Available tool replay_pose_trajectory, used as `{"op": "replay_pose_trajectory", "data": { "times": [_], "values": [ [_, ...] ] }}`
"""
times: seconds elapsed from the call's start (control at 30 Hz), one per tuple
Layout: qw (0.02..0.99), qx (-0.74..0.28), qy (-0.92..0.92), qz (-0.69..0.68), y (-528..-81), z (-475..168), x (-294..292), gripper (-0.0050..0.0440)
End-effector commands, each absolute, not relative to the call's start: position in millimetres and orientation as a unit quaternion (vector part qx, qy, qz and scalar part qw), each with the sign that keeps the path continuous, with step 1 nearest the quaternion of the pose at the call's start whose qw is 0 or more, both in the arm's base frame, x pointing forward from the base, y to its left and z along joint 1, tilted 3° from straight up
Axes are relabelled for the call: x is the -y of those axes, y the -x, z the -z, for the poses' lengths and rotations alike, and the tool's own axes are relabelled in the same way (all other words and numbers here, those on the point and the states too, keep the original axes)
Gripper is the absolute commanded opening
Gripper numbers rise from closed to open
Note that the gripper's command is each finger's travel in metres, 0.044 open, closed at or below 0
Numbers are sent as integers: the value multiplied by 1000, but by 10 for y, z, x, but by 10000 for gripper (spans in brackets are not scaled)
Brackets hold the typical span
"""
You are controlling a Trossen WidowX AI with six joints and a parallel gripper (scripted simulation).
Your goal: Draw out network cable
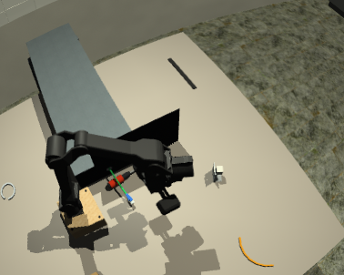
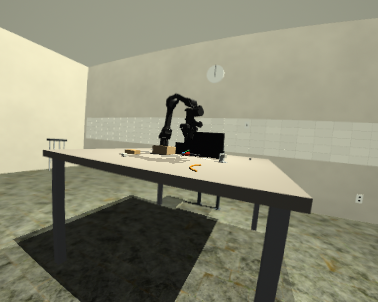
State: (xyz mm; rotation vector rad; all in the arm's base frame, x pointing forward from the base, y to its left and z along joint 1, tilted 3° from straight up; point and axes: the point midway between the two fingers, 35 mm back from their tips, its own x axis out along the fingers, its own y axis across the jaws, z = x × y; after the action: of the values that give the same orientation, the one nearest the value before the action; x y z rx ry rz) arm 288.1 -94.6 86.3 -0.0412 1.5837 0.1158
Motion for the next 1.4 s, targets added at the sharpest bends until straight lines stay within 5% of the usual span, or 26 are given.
{"op": "replay_pose_trajectory", "data": {
  "times": [0.0, 1.37],
  "values": [
    [702, -711, 7, -37, -2843, -905, 957, 440],
    [528, -560, -458, 444, -2841, -684, 946, 440]
  ]
}}
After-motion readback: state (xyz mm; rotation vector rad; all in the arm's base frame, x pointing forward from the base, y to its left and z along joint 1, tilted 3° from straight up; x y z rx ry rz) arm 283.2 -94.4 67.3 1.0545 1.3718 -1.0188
